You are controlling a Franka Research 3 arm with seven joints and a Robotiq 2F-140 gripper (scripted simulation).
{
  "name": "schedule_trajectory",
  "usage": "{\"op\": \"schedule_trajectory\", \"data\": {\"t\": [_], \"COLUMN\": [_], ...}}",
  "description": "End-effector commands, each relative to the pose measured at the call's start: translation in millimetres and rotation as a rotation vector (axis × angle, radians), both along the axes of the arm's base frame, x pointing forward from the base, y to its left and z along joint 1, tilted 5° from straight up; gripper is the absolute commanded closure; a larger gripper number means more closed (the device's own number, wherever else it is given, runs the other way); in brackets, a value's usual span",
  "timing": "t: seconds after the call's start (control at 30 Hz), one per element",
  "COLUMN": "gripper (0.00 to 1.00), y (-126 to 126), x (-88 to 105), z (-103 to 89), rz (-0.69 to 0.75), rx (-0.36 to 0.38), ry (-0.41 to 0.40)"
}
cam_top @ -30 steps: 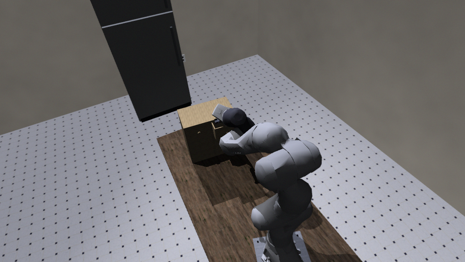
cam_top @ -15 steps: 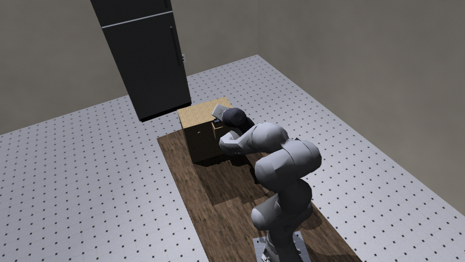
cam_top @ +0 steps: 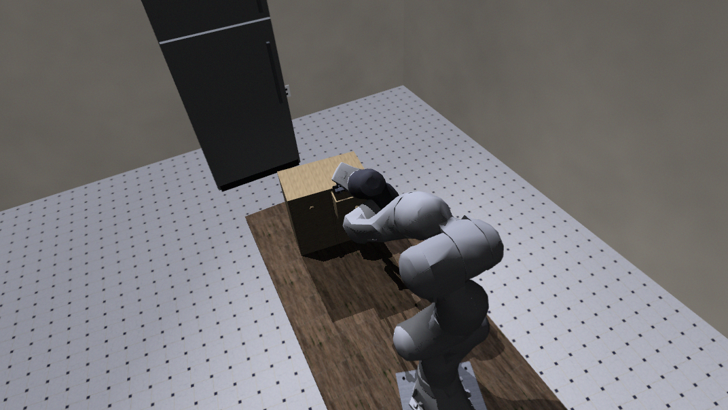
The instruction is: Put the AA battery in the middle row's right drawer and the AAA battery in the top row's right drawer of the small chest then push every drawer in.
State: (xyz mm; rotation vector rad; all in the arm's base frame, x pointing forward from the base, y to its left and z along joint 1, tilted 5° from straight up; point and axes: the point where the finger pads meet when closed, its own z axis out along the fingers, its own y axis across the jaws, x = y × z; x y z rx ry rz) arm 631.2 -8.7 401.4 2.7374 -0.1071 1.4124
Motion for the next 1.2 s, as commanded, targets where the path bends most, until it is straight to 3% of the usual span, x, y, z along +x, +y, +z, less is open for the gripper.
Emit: {"op": "schedule_trajectory", "data": {"t": [0.0,0.57,0.9,0.97,1.17], "gripper": [0.0,0.0,0.0,0.0,0.0], "y": [-0.3,0.4,4.4,4.4,7.8], "x": [0.4,-7.6,-50.8,-50.8,-87.9], "z": [-0.7,-0.9,-1.8,-1.8,-2.6], "rz": [-0.003,-0.003,-0.003,-0.003,-0.003], "rx": [0.003,0.003,0.003,0.003,0.003], "ry": [0.002,0.002,0.002,0.002,0.002]}}
